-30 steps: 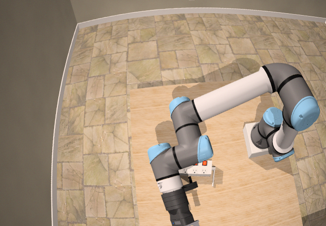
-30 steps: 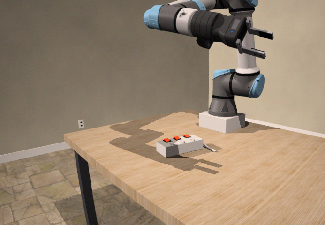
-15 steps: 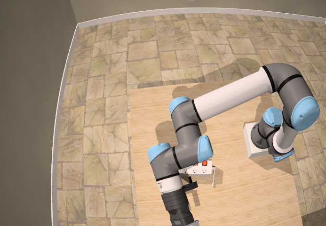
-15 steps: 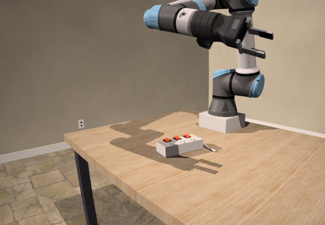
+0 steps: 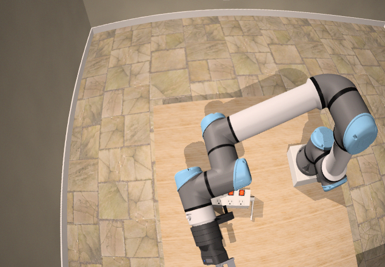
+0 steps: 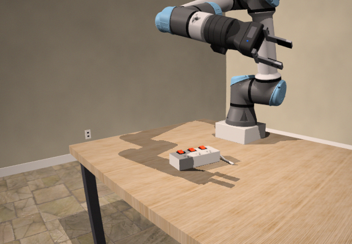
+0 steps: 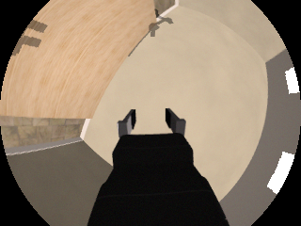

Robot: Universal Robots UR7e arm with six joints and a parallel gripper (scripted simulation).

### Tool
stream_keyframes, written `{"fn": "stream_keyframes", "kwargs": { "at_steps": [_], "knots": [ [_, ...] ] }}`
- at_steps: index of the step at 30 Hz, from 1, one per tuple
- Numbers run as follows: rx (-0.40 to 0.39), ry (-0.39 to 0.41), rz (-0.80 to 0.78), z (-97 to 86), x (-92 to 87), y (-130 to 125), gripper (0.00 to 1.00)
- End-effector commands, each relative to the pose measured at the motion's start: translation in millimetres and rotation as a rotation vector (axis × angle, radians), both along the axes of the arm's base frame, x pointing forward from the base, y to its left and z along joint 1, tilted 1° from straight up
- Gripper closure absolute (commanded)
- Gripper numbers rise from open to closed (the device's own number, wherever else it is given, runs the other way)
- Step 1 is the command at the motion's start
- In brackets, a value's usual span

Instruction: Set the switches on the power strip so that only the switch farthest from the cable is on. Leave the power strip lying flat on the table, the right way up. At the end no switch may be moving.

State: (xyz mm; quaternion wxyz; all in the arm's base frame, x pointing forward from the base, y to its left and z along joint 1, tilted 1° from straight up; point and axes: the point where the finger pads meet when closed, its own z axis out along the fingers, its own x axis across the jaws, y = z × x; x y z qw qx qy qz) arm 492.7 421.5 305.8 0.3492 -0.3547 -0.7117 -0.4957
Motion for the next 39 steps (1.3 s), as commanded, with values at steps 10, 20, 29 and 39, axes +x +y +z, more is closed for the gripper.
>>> {"fn": "stream_keyframes", "kwargs": {
  "at_steps": [10, 20, 29, 39],
  "knots": [
    [-0.206, 0.2, -0.099, -52.9, -7.4, -48.1, 0.0],
    [-0.401, 0.397, -0.244, -102.9, -15.2, -99.0, 0.0],
    [-0.61, 0.618, -0.471, -156.3, -25.7, -162.0, 0.0],
    [-0.79, 0.829, -0.762, -204.1, -39.3, -229.8, 0.0]
  ]
}}
